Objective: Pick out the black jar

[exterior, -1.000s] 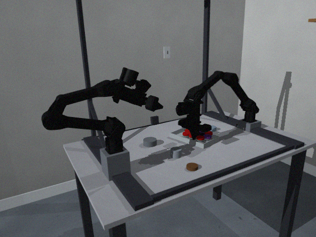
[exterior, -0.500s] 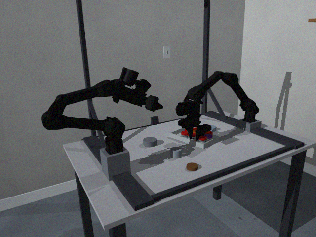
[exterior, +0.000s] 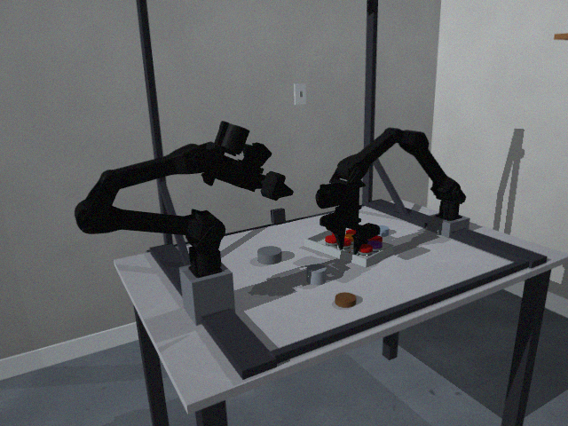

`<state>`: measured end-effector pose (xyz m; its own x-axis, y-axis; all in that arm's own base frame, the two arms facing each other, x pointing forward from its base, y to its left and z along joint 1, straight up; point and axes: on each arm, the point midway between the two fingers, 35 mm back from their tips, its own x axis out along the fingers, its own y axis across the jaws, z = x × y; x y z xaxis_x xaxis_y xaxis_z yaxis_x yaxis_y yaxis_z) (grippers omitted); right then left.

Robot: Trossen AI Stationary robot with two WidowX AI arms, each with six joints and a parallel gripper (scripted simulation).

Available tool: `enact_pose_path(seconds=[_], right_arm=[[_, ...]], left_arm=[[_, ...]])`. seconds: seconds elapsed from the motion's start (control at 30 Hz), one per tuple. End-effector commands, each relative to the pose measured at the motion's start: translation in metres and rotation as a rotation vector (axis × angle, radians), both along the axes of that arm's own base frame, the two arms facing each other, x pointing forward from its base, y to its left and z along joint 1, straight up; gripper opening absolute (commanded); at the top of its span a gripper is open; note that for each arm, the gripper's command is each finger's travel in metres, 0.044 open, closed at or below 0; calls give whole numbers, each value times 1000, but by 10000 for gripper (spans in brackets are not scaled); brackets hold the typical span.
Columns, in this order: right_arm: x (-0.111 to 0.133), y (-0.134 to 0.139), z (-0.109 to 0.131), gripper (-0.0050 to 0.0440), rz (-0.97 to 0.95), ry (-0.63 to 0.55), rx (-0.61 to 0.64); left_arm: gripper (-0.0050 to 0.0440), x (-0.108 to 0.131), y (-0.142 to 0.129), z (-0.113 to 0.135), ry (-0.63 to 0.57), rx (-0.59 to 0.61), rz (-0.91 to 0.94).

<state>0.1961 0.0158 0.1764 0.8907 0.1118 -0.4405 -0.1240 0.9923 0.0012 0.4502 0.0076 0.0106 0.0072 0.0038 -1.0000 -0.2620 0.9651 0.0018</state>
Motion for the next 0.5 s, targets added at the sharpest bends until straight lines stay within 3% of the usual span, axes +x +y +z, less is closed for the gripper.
enact_pose_path(seconds=[0.0,0.47], right_arm=[[0,0,5,440,2,-12,-1],[0,0,5,440,2,-12,-1]], left_arm=[[250,2,-3,5,-9,-4,-4],[249,6,-2,53,-55,-3,-5]])
